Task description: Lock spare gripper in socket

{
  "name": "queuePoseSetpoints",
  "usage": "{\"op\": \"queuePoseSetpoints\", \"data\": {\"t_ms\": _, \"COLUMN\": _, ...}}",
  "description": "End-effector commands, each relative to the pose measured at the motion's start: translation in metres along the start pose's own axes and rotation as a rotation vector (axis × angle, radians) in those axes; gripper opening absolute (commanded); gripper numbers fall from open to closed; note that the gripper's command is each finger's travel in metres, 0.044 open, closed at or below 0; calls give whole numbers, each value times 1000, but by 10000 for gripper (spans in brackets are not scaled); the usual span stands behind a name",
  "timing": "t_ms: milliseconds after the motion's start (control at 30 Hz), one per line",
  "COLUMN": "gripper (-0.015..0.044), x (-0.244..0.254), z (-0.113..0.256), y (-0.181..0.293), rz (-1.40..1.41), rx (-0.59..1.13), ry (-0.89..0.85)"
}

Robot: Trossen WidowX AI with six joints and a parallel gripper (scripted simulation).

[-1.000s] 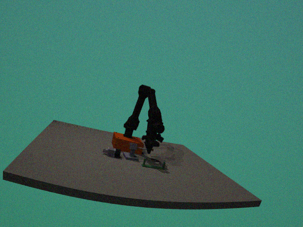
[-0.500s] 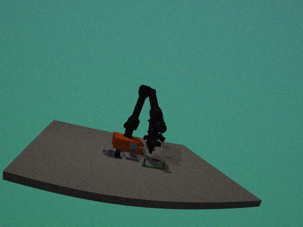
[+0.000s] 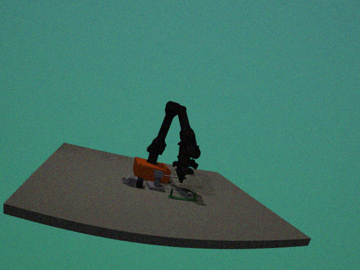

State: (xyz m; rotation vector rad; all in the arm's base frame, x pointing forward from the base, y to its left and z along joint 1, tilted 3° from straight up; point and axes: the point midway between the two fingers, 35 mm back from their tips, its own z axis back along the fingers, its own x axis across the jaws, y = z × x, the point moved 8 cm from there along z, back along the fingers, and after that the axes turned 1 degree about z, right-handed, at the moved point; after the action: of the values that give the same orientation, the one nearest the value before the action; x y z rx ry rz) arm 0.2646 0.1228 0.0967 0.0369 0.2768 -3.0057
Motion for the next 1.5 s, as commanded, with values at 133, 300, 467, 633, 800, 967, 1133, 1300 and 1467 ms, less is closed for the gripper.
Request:
{"op": "queuePoseSetpoints", "data": {"t_ms": 133, "gripper": 0, "x": 0, "z": -1, "y": -7, "rz": -2, "rx": 4, "ry": 0}}
{"op": "queuePoseSetpoints", "data": {"t_ms": 300, "gripper": 0, "x": 0, "z": -2, "y": -12, "rz": -2, "rx": 5, "ry": 0}}
{"op": "queuePoseSetpoints", "data": {"t_ms": 467, "gripper": 0, "x": -1, "z": -2, "y": -16, "rz": -3, "rx": 5, "ry": -1}}
{"op": "queuePoseSetpoints", "data": {"t_ms": 633, "gripper": 0, "x": 0, "z": -1, "y": -21, "rz": -3, "rx": 6, "ry": 0}}
{"op": "queuePoseSetpoints", "data": {"t_ms": 800, "gripper": 0, "x": 0, "z": 0, "y": -26, "rz": -3, "rx": 7, "ry": 0}}
{"op": "queuePoseSetpoints", "data": {"t_ms": 967, "gripper": 0, "x": -1, "z": 0, "y": -30, "rz": -3, "rx": 7, "ry": 0}}
{"op": "queuePoseSetpoints", "data": {"t_ms": 1133, "gripper": 0, "x": -1, "z": 1, "y": -34, "rz": -3, "rx": 8, "ry": 0}}
{"op": "queuePoseSetpoints", "data": {"t_ms": 1300, "gripper": 0, "x": -1, "z": 2, "y": -39, "rz": -3, "rx": 9, "ry": 0}}
{"op": "queuePoseSetpoints", "data": {"t_ms": 1467, "gripper": 0, "x": -1, "z": 2, "y": -44, "rz": -3, "rx": 9, "ry": -1}}
